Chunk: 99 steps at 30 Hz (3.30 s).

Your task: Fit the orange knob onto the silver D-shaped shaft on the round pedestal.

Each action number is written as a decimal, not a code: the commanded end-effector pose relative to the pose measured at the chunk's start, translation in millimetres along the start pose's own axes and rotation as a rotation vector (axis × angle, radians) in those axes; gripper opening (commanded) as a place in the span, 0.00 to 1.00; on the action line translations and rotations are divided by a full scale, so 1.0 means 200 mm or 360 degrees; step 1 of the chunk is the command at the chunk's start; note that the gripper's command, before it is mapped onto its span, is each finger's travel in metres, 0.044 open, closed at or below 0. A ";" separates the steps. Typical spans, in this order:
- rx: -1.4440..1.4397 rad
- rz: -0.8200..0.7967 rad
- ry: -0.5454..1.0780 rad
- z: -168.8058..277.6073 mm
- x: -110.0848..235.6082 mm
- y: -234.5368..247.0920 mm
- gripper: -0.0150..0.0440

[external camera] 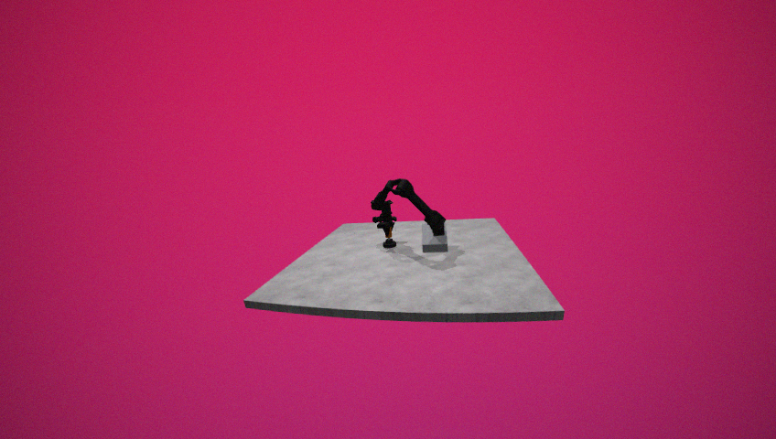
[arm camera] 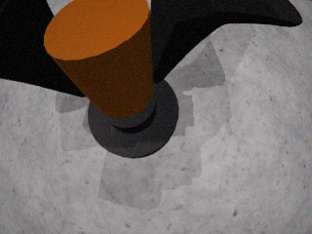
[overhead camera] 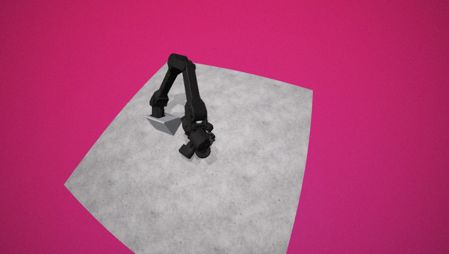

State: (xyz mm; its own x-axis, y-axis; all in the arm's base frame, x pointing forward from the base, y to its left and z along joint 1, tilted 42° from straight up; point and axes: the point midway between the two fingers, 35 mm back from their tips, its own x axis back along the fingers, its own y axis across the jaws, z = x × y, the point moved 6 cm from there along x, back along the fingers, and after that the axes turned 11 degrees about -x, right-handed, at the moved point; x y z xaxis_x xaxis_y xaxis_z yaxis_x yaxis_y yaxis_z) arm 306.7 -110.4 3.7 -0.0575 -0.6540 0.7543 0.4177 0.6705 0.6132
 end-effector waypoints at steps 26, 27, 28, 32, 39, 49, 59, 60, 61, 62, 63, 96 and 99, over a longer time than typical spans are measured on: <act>0.0098 -0.0004 -0.0001 0.00 0.02 0.00 0.25; 0.0149 -0.0004 -0.0001 0.00 0.02 0.00 0.25; 0.0210 -0.0004 -0.0001 0.00 0.02 0.00 0.25; 0.0344 -0.0004 -0.0002 -0.01 0.01 0.00 0.25; 0.0344 -0.0004 -0.0002 0.00 0.00 0.00 0.25; 0.0344 -0.0005 -0.0002 0.00 0.00 0.00 0.25; 0.0344 -0.0004 -0.0002 0.00 0.02 0.00 0.25; 0.0344 -0.0004 -0.0002 0.00 0.02 0.00 0.25; 0.0359 -0.0004 -0.0002 0.00 0.02 0.00 0.25; 0.0385 -0.0004 -0.0002 -0.01 0.02 0.00 0.25; 0.0431 -0.0004 -0.0002 -0.01 0.02 0.00 0.25; 0.0692 -0.0004 -0.0002 0.00 0.02 0.00 0.25; 0.0823 -0.0004 -0.0002 0.00 0.02 0.00 0.25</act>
State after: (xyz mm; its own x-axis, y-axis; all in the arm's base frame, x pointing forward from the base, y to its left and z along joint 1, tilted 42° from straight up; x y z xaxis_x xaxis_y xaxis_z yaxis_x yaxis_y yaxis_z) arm 306.6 -112.5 5.1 -0.0595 -0.6562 0.7523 -0.0245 0.7543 0.6560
